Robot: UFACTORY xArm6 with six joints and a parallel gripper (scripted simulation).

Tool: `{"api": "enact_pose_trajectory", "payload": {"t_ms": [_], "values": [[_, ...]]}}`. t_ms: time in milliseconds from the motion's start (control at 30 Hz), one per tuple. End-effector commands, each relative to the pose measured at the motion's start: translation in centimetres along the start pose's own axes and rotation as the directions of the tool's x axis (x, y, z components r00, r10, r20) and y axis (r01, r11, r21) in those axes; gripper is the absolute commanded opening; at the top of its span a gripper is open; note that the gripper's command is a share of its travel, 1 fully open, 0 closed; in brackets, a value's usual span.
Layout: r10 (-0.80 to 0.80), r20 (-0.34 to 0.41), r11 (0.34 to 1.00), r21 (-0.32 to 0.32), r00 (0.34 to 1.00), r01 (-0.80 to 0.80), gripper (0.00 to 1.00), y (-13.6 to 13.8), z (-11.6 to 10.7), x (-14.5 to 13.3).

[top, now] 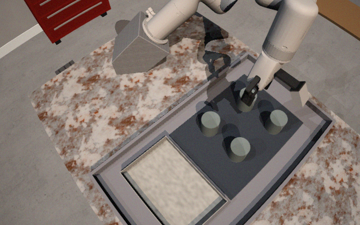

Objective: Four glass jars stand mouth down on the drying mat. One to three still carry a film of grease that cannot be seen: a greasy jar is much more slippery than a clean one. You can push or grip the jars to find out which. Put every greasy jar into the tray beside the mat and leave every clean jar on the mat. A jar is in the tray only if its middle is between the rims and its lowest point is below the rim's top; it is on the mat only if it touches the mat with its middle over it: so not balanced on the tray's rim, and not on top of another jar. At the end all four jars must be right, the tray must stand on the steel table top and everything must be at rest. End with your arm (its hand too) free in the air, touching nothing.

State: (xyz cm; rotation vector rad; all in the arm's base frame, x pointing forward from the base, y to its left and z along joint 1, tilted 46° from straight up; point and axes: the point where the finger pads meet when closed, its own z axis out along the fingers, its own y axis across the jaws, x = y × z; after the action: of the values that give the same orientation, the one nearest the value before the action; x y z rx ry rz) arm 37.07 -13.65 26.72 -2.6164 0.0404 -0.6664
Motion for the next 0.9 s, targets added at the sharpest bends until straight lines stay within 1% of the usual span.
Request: {"api": "enact_pose_trajectory", "payload": {"t_ms": [0, 33, 67, 433, 467, 867], "values": [[0.015, -0.006, 0.999, 0.052, 1.0, -0.015, 1.0, 0.1, 0.01, 0.03], [0.015, -0.006, 0.999, 0.052, 1.0, -0.015, 1.0, 0.1, 0.01, 0.03], [0.058, -0.02, 0.985, 0.164, 0.998, -0.054, 1.0, 0.28, 0.13, 0.08], [0.06, -0.021, 0.984, 0.171, 0.998, -0.056, 1.0, 0.29, 0.14, 0.08], [0.06, -0.021, 0.984, 0.171, 0.998, -0.056, 0.0, 0.29, 0.14, 0.08], [0.06, -0.021, 0.984, 0.171, 0.998, -0.056, 0.0, 0.29, 0.14, 0.08]]}}
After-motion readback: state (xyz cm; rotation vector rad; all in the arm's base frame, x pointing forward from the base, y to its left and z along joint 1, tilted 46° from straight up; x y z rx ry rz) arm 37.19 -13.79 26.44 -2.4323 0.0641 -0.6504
